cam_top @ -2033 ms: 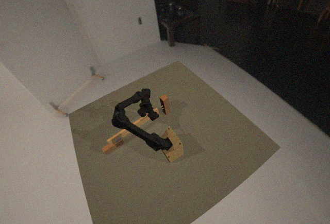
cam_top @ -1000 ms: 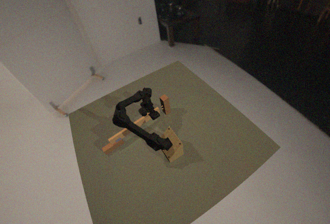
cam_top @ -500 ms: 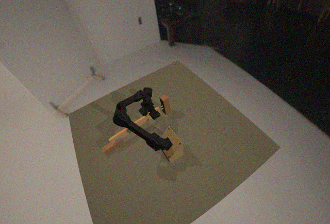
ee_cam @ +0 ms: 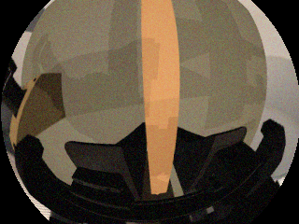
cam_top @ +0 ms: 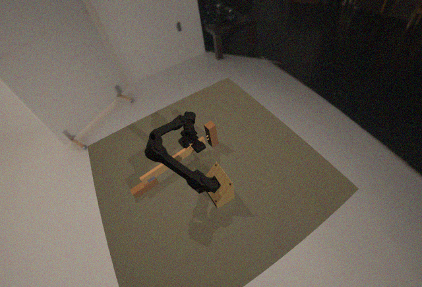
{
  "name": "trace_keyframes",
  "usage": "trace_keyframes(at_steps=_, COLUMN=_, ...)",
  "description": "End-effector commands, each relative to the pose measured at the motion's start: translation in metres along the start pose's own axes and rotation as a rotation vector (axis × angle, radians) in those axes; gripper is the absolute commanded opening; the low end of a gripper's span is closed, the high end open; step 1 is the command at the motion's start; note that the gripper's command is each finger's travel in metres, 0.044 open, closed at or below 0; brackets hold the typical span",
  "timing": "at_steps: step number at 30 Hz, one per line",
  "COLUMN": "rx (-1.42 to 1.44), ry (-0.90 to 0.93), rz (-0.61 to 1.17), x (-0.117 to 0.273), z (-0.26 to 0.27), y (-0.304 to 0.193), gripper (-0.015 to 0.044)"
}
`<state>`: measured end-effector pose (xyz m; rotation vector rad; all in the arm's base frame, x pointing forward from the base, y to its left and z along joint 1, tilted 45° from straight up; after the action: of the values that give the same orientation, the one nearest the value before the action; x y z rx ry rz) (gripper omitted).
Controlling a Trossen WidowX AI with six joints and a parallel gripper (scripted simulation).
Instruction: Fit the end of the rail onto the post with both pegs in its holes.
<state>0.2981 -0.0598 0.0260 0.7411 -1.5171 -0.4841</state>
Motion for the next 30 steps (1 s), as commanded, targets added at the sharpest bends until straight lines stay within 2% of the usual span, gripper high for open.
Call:
trace_keyframes(at_steps=1, rx=0.002, ry=-0.010, rz=0.006, x=0.0036, z=-0.0011, y=-0.0033, gripper=0.0000)
trace_keyframes(at_steps=30, rx=0.002, ry=-0.011, rz=0.006, x=0.0036, z=-0.0009, y=-0.0122, gripper=0.0000)
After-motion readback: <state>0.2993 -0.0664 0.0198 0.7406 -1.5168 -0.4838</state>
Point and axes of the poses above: the point midway between the two fingers, 35 mm back from their tips, its own x axis back along the fingers, its own z axis across the jaws, y = z × x, the point moved 7 cm from there along x, back along the fingers, and after that the axes turned 1 degree about x, right-handed, at the moved point
